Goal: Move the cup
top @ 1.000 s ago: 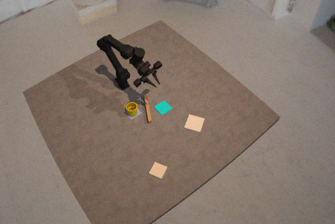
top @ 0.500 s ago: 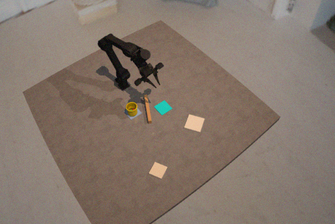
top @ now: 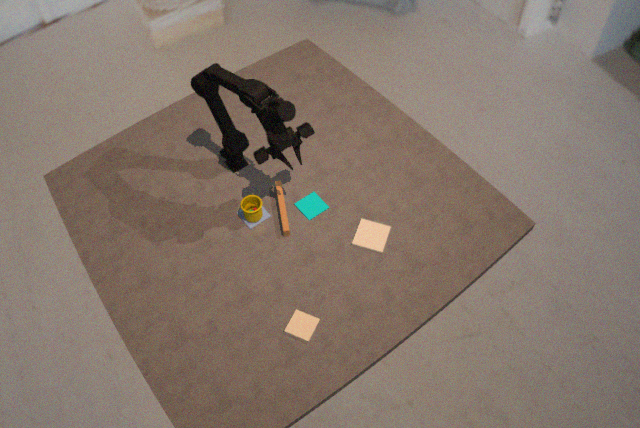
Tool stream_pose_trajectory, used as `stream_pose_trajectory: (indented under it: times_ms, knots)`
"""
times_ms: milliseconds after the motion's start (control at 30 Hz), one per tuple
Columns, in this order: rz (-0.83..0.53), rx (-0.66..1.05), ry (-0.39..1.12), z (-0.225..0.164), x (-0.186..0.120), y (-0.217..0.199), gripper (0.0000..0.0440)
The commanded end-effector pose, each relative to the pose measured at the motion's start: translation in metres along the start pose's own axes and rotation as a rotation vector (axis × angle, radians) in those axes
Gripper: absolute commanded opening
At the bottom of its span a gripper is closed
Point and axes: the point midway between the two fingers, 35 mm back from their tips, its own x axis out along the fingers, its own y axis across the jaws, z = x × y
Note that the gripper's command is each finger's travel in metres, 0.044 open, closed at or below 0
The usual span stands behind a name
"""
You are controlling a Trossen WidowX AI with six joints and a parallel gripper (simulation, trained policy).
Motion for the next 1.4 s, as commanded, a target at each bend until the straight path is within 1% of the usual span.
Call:
stream_pose_trajectory:
  times_ms: [0, 500, 967, 1367]
  knots:
    - [-0.029, 0.004, 0.035, -0.002, 0.0, -0.003, 0.013]
    - [-0.169, -0.019, 0.239, -0.019, 0.005, -0.024, 0.0121]
    - [-0.282, -0.047, 0.412, -0.033, 0.013, -0.052, 0.0139]
    - [-0.35, -0.043, 0.524, -0.043, 0.02, -0.074, 0.0146]
